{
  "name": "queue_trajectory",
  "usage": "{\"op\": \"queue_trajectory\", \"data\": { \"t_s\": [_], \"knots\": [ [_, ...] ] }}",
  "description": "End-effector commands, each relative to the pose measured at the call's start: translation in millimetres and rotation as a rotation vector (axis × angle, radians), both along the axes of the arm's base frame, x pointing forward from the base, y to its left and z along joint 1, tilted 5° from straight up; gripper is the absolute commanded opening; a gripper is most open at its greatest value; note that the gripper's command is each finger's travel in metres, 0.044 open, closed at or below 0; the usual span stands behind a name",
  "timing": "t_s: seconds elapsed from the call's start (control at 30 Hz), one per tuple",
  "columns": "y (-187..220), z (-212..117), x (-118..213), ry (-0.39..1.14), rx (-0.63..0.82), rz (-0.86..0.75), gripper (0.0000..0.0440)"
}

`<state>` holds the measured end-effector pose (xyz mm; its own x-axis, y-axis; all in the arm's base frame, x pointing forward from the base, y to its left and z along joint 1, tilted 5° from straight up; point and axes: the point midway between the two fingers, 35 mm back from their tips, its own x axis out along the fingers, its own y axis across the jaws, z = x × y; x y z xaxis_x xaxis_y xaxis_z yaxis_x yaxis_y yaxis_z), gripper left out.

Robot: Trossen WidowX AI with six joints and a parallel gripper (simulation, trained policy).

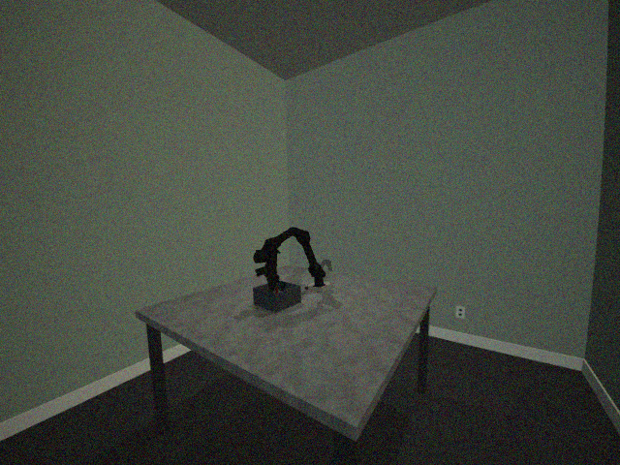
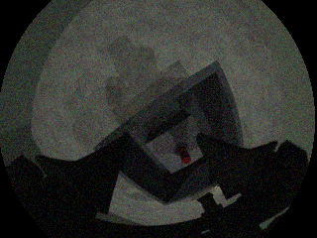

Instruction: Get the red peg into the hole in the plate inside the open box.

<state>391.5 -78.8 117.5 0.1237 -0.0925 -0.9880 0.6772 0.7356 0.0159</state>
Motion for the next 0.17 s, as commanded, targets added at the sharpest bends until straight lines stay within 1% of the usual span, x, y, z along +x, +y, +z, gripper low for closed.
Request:
{"op": "queue_trajectory", "data": {
  "t_s": [0.0,0.13],
  "knots": [
    [10.5,8.2,19.7,-0.040,0.043,0.019,0.0440],
    [18.6,17.7,30.6,-0.061,0.067,0.035,0.0440]
  ]
}}
